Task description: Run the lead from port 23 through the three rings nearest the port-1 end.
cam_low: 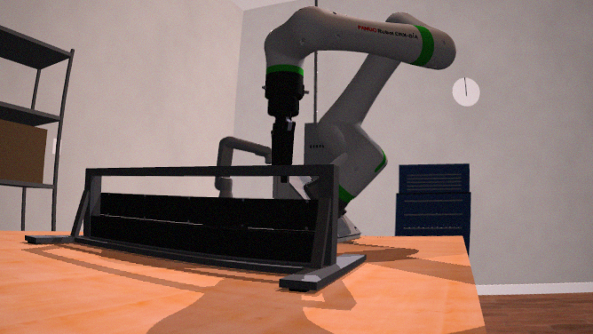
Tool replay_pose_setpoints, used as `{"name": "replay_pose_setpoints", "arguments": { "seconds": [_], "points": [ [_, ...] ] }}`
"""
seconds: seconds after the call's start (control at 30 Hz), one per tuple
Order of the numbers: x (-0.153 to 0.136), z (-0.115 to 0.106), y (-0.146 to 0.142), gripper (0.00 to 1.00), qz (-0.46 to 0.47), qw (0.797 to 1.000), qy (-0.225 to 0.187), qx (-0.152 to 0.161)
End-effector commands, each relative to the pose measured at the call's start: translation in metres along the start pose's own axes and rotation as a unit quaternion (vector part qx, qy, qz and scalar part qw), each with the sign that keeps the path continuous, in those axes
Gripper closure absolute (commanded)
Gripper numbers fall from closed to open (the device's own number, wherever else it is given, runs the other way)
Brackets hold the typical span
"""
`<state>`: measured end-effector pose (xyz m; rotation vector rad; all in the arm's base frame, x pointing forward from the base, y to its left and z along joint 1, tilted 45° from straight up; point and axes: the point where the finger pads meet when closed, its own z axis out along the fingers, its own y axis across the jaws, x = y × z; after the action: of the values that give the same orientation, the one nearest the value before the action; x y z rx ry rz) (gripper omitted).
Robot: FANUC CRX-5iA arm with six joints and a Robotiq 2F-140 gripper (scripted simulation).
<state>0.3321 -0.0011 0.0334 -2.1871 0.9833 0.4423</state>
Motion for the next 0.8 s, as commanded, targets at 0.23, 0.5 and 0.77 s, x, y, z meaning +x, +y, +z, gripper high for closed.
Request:
{"name": "replay_pose_setpoints", "arguments": {
  "seconds": [0.23, 0.5, 0.77],
  "points": [
    [0.0, 0.035, 0.0, 0.8, 0.0, 1.0, 0.0, 0.0],
    [0.0, 0.069, 0.001, 0.8, 0.0, 1.0, 0.0, 0.0],
    [0.0, 0.088, 0.001, 0.8, 0.0, 1.0, 0.0, 0.0]
  ]
}}
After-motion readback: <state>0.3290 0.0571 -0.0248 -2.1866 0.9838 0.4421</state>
